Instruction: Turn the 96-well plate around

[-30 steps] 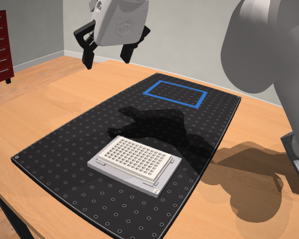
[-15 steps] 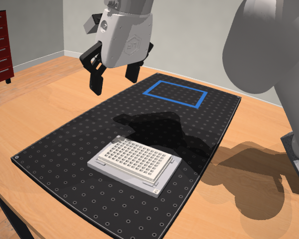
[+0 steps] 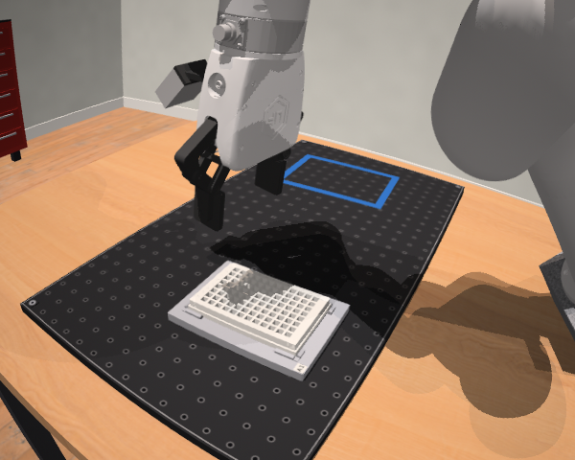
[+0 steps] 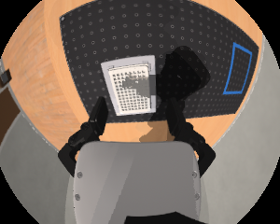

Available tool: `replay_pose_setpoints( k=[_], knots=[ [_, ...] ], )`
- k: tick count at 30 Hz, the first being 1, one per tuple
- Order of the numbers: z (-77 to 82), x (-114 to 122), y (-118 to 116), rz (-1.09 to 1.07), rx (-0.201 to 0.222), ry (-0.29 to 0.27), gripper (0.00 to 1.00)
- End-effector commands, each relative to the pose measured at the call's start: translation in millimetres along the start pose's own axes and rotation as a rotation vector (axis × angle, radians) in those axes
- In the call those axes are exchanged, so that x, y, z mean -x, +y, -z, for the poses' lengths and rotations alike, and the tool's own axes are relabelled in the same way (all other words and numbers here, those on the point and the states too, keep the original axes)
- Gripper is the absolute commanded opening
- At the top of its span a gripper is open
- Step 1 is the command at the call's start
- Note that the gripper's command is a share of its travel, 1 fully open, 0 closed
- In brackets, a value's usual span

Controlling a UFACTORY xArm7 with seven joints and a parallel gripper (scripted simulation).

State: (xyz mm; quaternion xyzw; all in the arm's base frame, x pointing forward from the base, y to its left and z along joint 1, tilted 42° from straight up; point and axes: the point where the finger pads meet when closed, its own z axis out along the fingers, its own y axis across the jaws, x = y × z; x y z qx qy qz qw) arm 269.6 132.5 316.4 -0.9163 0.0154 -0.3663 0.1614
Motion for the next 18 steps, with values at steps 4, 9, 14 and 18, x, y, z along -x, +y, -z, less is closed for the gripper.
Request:
replay_pose_setpoints(
  k=[4, 9, 14, 18],
  knots=[
    [-8.6, 23, -7, 0.12, -0.018, -0.096, 1.0],
    [-13.7, 37, -11, 0.123, -0.018, -0.098, 1.0],
    [-13.7, 37, -11, 0.123, -0.018, -0.098, 1.0],
    [-13.7, 37, -11, 0.123, -0.018, -0.098, 1.0]
  ],
)
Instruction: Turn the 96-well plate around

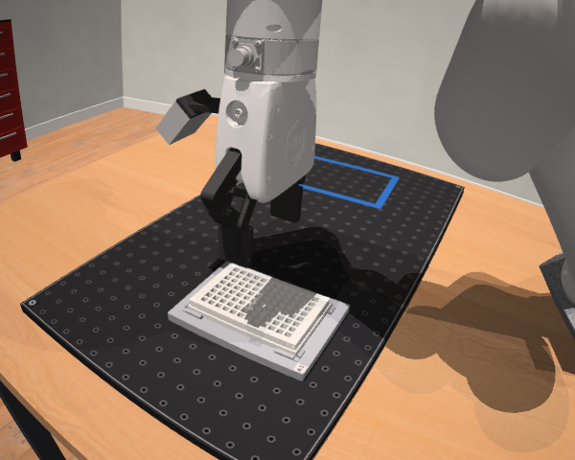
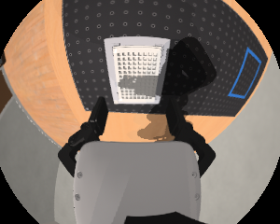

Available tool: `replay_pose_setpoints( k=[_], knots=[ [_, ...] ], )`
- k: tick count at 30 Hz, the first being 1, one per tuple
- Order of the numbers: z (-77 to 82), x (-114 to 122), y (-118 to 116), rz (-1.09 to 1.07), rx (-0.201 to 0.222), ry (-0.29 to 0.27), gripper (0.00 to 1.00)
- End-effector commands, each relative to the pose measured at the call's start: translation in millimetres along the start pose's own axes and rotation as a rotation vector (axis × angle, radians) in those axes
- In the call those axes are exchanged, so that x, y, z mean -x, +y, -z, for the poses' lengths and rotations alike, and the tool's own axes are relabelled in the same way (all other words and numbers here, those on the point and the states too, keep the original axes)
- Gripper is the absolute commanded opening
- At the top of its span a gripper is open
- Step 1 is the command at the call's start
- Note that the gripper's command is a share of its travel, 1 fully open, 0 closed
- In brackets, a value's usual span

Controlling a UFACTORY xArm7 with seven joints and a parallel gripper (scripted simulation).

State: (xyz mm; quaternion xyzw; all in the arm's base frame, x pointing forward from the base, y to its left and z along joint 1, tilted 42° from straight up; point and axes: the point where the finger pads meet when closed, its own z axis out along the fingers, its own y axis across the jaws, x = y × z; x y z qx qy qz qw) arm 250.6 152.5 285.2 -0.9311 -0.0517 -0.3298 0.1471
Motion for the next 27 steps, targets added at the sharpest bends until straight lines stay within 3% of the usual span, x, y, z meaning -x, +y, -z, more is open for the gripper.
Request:
replay_pose_setpoints(
  k=[1, 7, 27],
  knots=[
    [0.3, 0, 0, 0.001, -0.001, 0.001, 1.0],
    [0.3, 0, 0, 0.001, -0.001, 0.001, 1.0],
    [-29.7, 0, 0, 0.001, -0.001, 0.001, 1.0]
  ],
)
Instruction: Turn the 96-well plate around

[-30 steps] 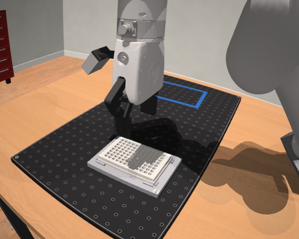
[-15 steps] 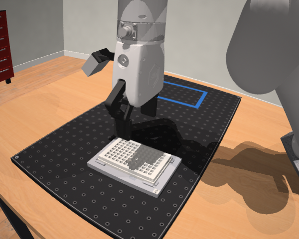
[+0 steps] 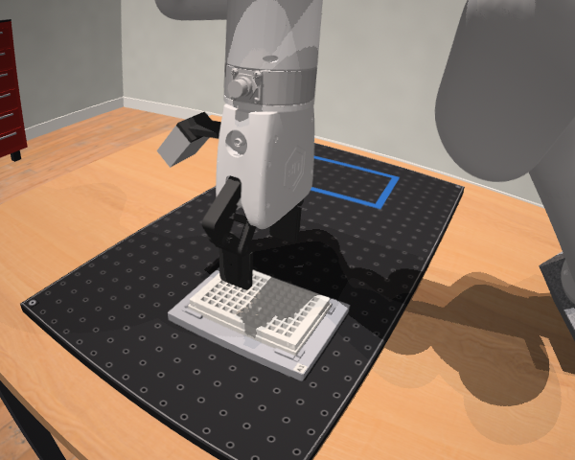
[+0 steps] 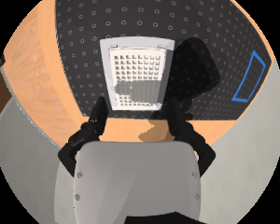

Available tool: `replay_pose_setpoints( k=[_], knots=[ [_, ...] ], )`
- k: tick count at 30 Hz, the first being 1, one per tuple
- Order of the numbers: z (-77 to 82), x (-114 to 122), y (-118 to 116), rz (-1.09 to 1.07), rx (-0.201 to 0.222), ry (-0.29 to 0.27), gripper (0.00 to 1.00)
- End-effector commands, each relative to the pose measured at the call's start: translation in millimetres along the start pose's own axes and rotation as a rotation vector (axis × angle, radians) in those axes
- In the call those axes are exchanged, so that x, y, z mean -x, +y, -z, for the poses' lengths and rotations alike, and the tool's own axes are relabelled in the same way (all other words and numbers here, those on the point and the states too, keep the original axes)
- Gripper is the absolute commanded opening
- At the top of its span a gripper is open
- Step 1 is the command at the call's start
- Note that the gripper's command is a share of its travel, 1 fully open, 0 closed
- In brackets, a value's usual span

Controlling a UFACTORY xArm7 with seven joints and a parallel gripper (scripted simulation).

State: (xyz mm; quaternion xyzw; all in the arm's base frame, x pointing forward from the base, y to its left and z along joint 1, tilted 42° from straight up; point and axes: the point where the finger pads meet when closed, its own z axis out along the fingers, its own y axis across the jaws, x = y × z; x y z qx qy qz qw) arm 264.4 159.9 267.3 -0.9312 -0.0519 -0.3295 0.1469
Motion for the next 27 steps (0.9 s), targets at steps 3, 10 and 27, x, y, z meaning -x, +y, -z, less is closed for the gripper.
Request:
replay_pose_setpoints(
  k=[3, 10, 27],
  knots=[
    [-10.9, -1, 0, 0.0, -0.001, 0.002, 1.0],
    [-19.2, -1, 0, 0.0, -0.001, 0.002, 1.0],
    [-36.7, -1, 0, 0.0, -0.001, 0.002, 1.0]
  ],
)
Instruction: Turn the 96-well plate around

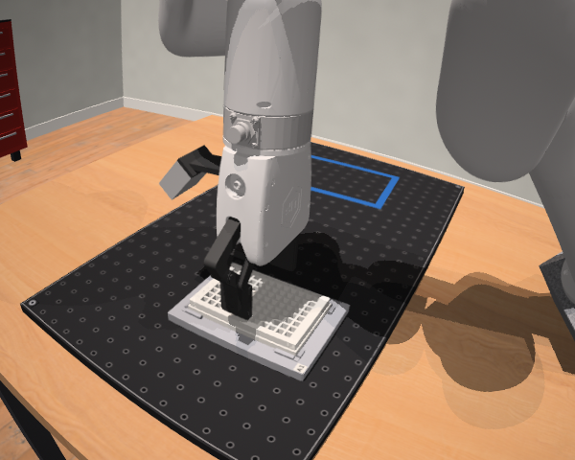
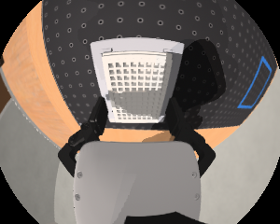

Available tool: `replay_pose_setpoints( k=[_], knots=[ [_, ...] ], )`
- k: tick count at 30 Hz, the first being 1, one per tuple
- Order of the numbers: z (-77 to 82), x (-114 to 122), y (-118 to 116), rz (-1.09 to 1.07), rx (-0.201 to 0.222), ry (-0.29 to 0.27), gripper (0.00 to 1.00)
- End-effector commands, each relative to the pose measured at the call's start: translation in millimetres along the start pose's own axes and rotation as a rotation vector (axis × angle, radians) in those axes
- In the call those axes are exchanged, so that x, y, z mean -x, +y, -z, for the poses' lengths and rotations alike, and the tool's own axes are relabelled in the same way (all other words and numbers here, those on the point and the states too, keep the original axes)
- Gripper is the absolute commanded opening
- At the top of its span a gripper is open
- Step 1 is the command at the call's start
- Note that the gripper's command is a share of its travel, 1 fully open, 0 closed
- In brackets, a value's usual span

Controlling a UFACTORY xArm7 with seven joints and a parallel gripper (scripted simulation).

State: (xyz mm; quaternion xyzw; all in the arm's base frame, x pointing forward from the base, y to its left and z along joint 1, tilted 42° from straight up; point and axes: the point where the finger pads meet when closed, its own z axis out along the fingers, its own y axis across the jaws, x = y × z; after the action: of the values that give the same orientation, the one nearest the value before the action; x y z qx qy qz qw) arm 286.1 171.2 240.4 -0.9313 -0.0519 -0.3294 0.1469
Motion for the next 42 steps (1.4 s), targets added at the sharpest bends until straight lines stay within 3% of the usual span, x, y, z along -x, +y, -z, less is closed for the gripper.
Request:
replay_pose_setpoints(
  k=[1, 42],
  knots=[
    [-0.2, -1, 0, 0.0, -0.001, 0.002, 1.0],
    [-19.6, -1, 0, 0.0, -0.001, 0.002, 1.0]
  ],
)
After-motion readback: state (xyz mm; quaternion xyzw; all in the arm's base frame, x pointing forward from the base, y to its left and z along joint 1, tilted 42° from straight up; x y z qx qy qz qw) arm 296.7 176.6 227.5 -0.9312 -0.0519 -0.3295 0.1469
